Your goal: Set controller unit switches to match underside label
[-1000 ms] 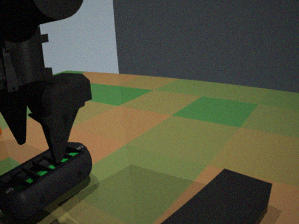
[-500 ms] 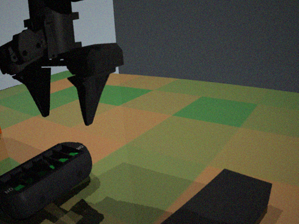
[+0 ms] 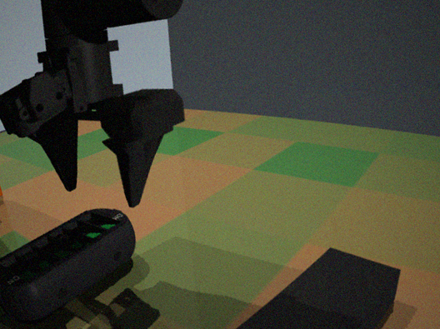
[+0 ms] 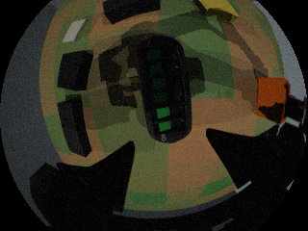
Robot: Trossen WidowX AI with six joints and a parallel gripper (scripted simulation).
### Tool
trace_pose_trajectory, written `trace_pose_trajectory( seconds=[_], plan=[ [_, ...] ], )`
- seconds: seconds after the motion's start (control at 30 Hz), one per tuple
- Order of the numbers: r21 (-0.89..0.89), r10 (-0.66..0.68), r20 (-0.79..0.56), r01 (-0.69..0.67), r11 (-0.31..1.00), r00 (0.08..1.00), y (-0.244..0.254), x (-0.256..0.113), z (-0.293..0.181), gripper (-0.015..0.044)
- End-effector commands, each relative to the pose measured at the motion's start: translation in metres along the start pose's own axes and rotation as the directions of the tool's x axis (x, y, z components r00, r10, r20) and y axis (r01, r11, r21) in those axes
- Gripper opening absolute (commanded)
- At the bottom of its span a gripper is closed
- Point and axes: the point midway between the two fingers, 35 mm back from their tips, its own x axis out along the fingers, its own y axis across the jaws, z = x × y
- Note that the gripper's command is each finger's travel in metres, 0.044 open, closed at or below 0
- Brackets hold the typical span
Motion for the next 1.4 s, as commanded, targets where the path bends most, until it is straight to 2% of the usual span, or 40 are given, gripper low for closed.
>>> trace_pose_trajectory(
  seconds=[0.0, 0.7, 0.83, 1.3, 1.37],
  plan=[
    [0.006, -0.009, -0.002, 0.009, 1.0, 1.0, -0.002, 0.009, 0.0, 0.044],
    [0.006, -0.009, -0.002, 0.009, 1.0, 1.0, -0.004, 0.04, -0.001, 0.044],
    [0.006, -0.009, -0.002, 0.009, 1.0, 1.0, -0.004, 0.04, -0.001, 0.0335],
    [0.006, -0.009, -0.002, 0.009, 1.0, 1.0, -0.004, 0.04, -0.001, 0.0242],
    [0.006, -0.009, -0.002, 0.009, 1.0, 1.0, -0.005, 0.04, -0.001, 0.0189]
  ],
)
